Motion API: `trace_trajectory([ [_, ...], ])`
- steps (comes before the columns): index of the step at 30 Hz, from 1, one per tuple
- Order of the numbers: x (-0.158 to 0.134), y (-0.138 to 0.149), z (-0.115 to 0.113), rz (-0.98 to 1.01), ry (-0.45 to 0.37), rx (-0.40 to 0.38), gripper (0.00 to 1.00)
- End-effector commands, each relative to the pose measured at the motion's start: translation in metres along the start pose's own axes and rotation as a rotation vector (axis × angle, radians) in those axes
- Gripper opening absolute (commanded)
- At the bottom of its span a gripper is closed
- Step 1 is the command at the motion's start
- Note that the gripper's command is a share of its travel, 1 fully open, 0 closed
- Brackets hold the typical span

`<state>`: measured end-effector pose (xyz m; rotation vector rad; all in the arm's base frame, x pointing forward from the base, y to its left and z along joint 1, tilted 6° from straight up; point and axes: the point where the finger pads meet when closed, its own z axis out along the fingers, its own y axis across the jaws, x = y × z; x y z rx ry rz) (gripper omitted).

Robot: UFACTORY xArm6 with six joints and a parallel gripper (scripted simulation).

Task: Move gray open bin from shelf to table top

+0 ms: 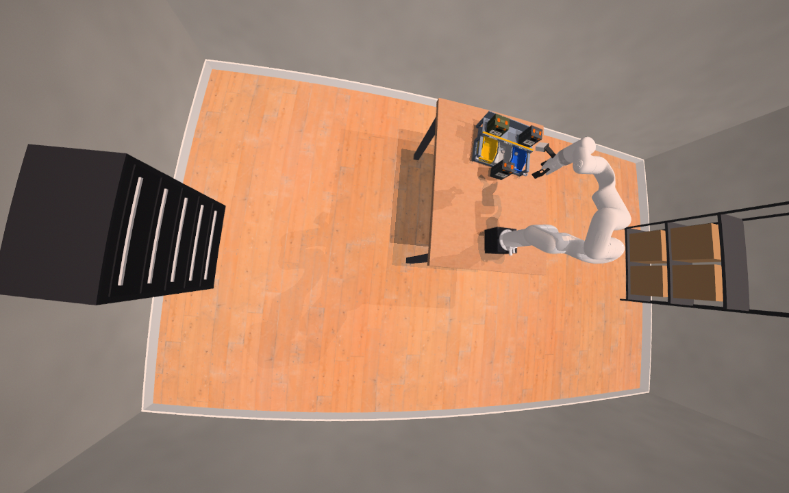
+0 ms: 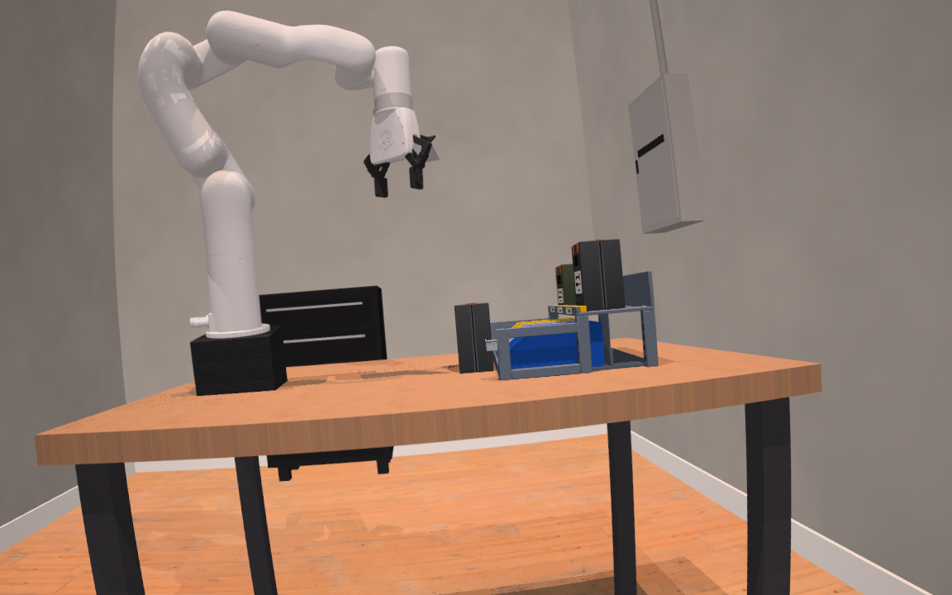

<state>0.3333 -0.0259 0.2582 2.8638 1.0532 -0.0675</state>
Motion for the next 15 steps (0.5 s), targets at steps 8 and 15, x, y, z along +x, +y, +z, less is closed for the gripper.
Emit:
trace_trajectory([
  [8,0.0006,0.0006,-0.0014,0.167,0.001,-0.005,1.00],
  [15,0.0006,0.0006,-0.0014,0.271,0.001,-0.005,1.00],
])
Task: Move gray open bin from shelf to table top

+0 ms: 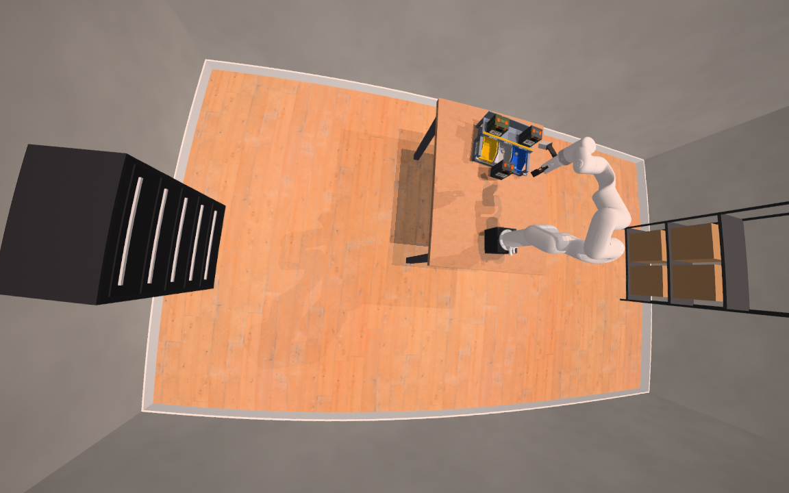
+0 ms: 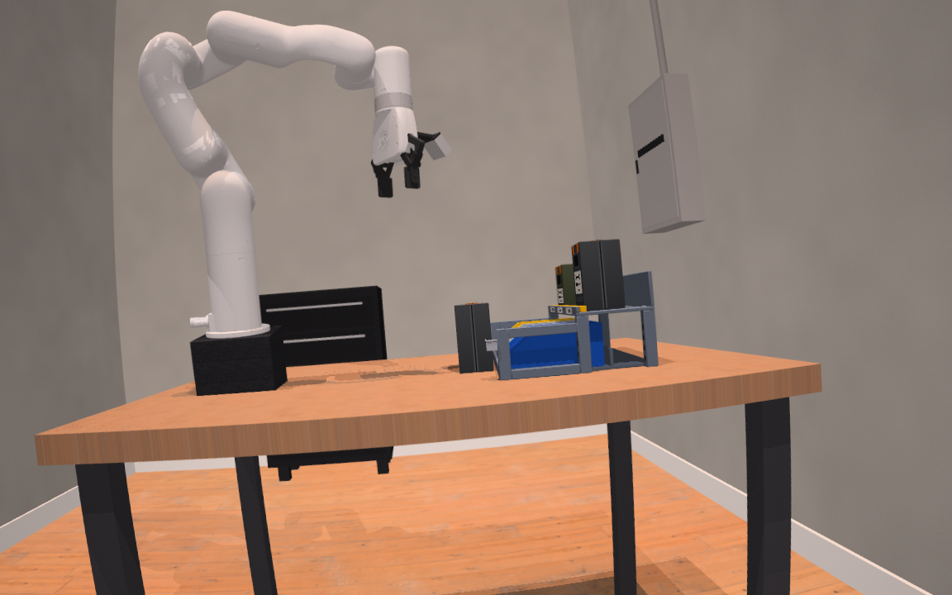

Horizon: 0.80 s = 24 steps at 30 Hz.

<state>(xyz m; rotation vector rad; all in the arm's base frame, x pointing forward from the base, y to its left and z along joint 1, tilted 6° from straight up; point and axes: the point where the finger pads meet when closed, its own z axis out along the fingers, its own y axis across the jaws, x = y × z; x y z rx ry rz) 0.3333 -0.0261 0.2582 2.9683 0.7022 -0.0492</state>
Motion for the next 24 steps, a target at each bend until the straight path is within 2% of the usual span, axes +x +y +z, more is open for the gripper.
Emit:
trace_trajectory([
  [1,0.0008,0.0004,-0.0014,0.031,0.000,-0.008,1.00],
  [7,0.0008,0.0004,-0.0014,0.031,0.000,-0.008,1.00],
  [12,0.0008,0.0004,-0.0014,0.290,0.001,-0.008,1.00],
  [24,0.0008,0.0004,-0.0014,0.290,0.001,-0.008,1.00],
])
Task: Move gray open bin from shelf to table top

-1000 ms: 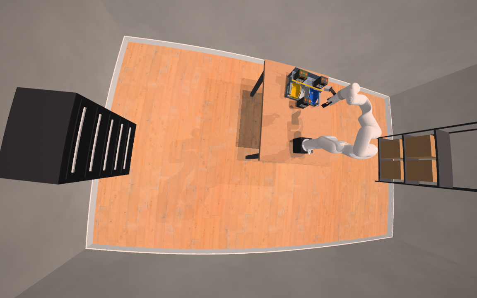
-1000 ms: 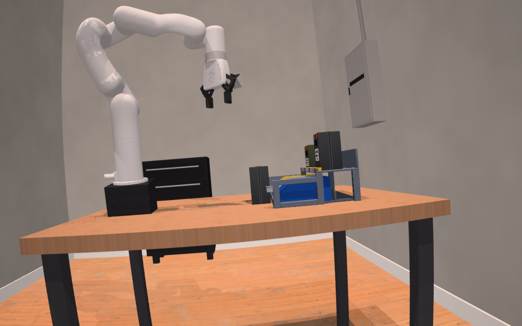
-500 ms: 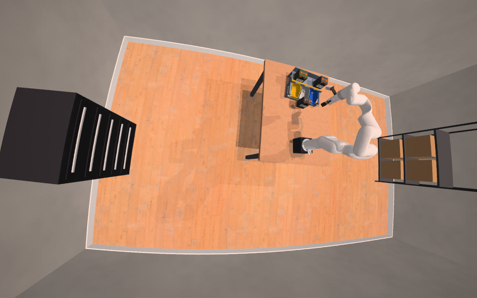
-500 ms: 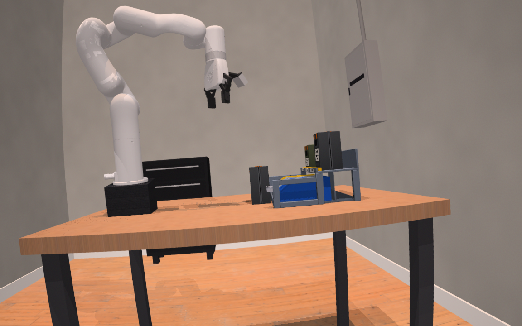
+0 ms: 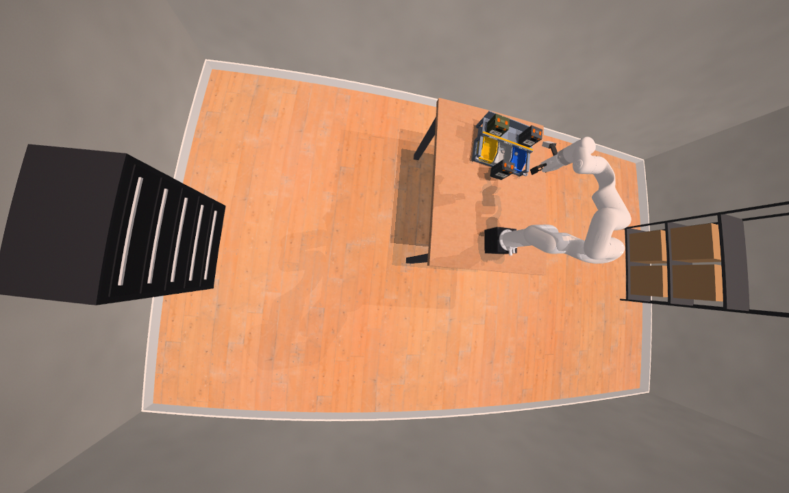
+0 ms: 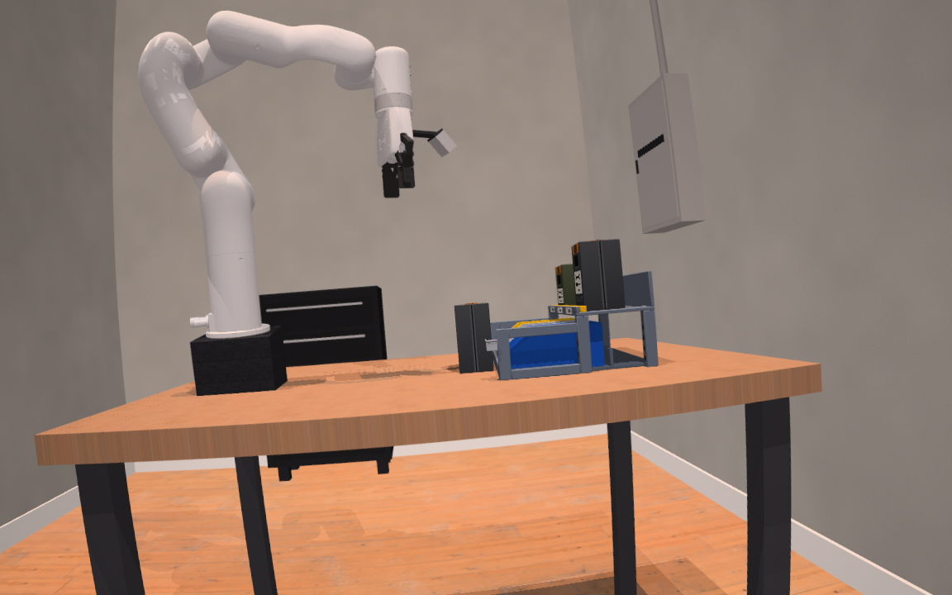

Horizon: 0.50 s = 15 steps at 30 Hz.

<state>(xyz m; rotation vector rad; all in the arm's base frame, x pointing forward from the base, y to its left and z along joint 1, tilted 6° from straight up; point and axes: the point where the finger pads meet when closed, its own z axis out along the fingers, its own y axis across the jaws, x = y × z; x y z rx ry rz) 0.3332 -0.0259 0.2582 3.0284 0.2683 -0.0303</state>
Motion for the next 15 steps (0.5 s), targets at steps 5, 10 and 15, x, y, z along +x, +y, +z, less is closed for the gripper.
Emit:
trace_trajectory([
  [5,0.0008,0.0003,-0.0014,0.260,0.004,-0.001,1.00],
  [10,0.0008,0.0003,-0.0014,0.260,0.004,-0.001,1.00],
  [15,0.0008,0.0003,-0.0014,0.260,0.004,-0.001,1.00],
])
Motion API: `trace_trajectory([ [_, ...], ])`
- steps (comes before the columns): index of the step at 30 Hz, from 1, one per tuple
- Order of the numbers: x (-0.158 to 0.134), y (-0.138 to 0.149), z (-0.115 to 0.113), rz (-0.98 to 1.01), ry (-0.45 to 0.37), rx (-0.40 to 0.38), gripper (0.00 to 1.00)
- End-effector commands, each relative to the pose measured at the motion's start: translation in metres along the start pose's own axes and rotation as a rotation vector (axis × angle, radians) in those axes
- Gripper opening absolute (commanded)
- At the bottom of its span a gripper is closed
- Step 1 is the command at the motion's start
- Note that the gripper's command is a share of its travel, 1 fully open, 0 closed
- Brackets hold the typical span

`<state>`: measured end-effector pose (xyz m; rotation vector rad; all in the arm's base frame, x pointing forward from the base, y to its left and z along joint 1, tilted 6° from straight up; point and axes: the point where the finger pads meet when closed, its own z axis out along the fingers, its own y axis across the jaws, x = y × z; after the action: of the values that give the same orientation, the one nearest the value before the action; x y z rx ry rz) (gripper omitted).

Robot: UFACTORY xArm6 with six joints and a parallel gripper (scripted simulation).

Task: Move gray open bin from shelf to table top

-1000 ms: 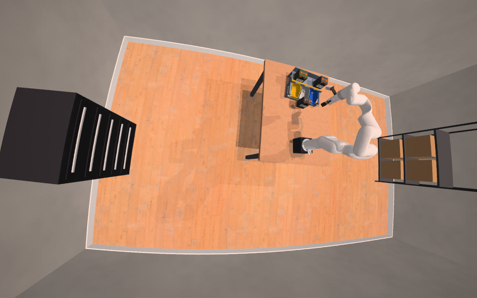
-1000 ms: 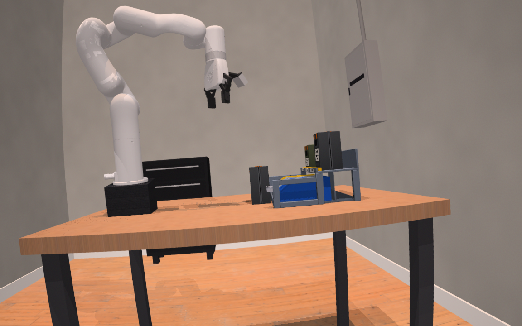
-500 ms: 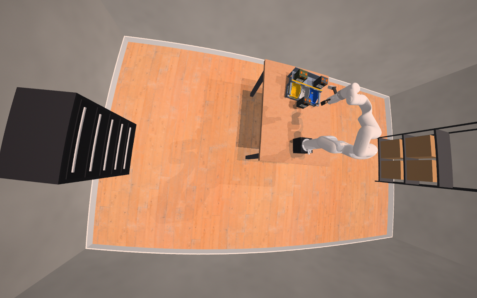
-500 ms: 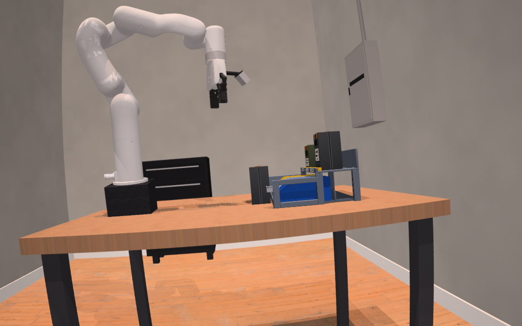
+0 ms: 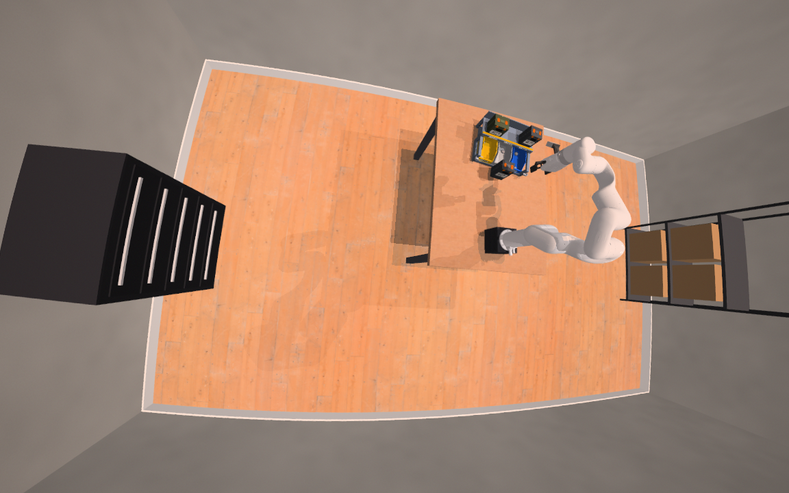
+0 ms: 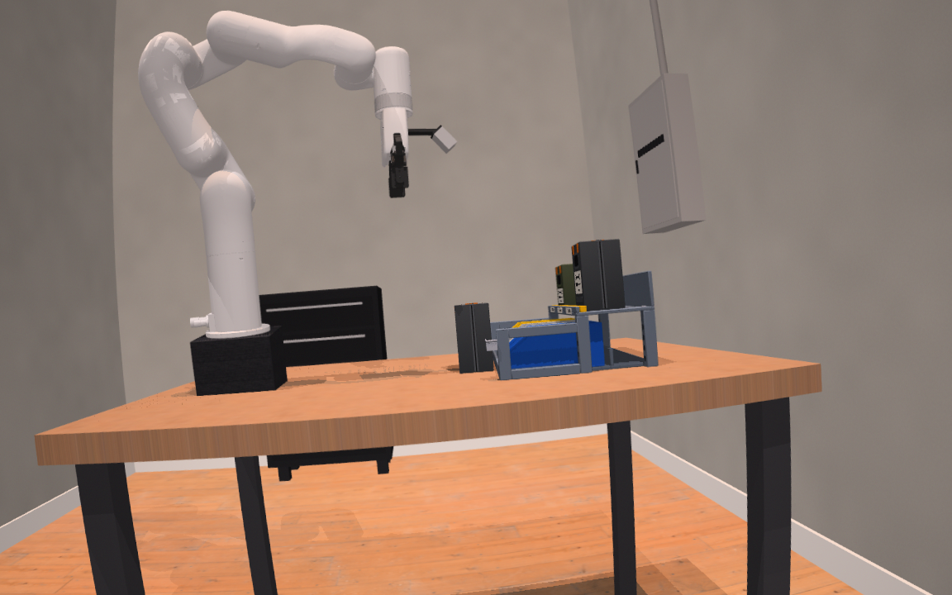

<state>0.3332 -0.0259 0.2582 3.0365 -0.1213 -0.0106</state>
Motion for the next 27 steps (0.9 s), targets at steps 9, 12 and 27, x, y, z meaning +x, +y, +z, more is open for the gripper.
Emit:
trace_trajectory([
  [9,0.001,0.000,-0.001,0.083,0.004,-0.001,1.00],
  [12,0.001,0.000,-0.001,0.083,0.004,-0.001,1.00],
  [27,0.001,0.000,-0.051,0.083,0.004,-0.001,1.00],
])
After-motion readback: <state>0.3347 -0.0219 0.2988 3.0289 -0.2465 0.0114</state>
